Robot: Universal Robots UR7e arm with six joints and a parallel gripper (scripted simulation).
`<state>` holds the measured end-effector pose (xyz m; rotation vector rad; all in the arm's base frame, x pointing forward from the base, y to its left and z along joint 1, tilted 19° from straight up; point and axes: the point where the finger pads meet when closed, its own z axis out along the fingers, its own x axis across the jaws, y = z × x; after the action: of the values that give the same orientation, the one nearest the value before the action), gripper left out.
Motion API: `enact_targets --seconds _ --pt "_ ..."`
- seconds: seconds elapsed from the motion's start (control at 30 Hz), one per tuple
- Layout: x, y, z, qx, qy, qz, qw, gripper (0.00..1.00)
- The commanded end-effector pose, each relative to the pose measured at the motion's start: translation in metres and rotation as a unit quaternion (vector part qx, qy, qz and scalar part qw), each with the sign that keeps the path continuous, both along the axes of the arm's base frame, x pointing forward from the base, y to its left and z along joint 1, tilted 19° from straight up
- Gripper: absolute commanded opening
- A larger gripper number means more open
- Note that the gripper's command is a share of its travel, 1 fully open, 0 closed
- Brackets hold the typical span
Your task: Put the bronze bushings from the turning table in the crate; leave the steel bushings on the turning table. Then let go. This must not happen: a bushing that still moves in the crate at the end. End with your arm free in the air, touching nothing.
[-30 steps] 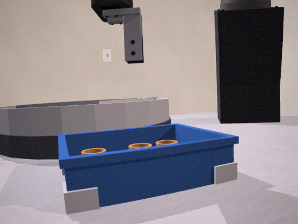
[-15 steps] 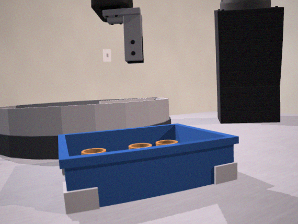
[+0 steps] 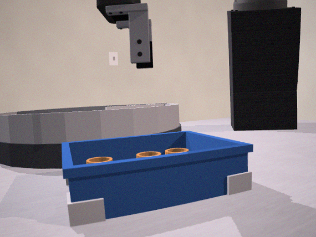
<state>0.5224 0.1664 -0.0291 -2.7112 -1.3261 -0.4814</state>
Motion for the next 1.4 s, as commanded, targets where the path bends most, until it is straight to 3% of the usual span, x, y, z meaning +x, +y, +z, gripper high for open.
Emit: enact_targets --seconds 0.0,0.87,1.03,1.37 --pt "0.0 0.0 0.001 0.0 -0.001 0.0 1.0 1.0" --pt "0.0 0.0 0.001 0.0 -0.001 0.0 1.0 1.0" --pt "0.001 -0.003 0.011 -0.021 -0.019 0.083 0.996 1.0" --pt "0.001 -0.003 0.011 -0.021 -0.019 0.083 0.996 1.0"
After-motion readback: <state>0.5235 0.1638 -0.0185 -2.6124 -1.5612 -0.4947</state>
